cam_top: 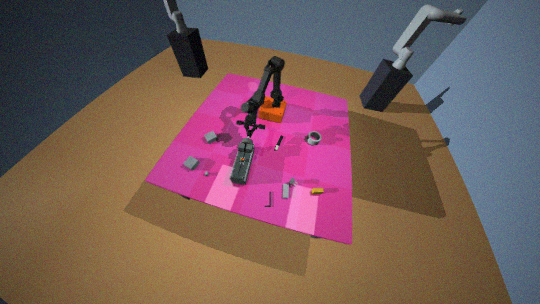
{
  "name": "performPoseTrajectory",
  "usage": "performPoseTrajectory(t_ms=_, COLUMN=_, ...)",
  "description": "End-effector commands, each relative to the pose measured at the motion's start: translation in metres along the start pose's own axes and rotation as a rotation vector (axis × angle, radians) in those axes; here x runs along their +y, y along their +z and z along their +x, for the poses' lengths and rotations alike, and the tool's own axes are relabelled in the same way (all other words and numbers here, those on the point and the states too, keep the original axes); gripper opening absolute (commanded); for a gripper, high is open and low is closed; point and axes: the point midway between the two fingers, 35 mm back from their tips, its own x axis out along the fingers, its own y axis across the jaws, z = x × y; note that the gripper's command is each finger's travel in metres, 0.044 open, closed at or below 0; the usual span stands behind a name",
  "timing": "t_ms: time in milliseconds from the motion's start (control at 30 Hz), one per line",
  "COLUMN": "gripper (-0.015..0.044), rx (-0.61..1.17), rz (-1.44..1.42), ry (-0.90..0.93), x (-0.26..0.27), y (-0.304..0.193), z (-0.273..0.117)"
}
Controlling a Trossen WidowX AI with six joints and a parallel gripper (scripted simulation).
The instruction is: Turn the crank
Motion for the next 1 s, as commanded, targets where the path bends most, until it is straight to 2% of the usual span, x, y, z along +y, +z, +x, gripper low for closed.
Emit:
performPoseTrajectory(t_ms=0, gripper=0.0000, rx=-0.002, rz=-0.002, ry=0.024, x=0.0092, y=-0.0007, z=0.0004)
performPoseTrajectory(t_ms=967, gripper=0.0000, rx=-0.002, rz=-0.002, ry=0.024, x=0.0138, y=-0.0034, z=0.0026)
